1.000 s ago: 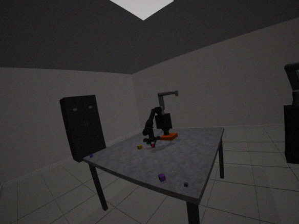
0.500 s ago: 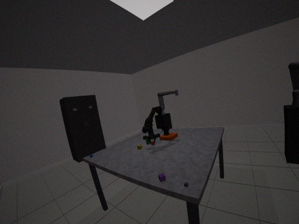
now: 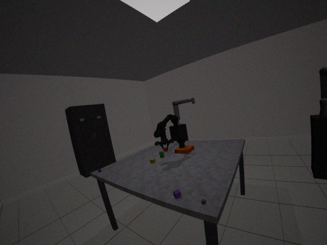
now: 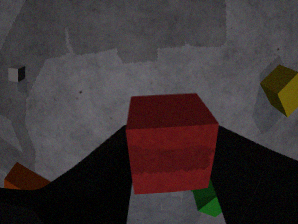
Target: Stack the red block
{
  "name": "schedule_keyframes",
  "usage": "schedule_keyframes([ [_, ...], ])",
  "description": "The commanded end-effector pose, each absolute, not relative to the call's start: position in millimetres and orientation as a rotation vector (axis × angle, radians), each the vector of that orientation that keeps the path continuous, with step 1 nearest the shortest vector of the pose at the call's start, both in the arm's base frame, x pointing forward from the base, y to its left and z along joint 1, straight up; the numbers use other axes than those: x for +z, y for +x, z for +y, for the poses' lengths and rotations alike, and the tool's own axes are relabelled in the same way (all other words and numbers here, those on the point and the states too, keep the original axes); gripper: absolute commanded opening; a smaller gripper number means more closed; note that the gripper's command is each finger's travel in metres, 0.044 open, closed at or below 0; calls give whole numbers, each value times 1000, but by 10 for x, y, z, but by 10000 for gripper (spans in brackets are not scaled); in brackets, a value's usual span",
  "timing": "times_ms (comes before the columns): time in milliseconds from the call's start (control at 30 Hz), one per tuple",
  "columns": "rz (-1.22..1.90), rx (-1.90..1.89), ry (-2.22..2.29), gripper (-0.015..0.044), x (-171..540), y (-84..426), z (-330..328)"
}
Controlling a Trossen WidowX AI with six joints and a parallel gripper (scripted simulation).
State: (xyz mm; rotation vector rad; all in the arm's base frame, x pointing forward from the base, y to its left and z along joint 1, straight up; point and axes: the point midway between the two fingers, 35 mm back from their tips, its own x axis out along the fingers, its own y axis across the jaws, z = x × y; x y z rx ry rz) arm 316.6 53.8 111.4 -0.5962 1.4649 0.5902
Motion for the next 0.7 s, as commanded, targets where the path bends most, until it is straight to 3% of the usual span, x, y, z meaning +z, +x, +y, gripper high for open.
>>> schedule_keyframes([
  [0,1466,586,-596,0,1233,3160,534],
  [267,1466,586,-596,0,1234,3163,501],
  [667,1470,570,-586,0,1244,3021,-127],
])
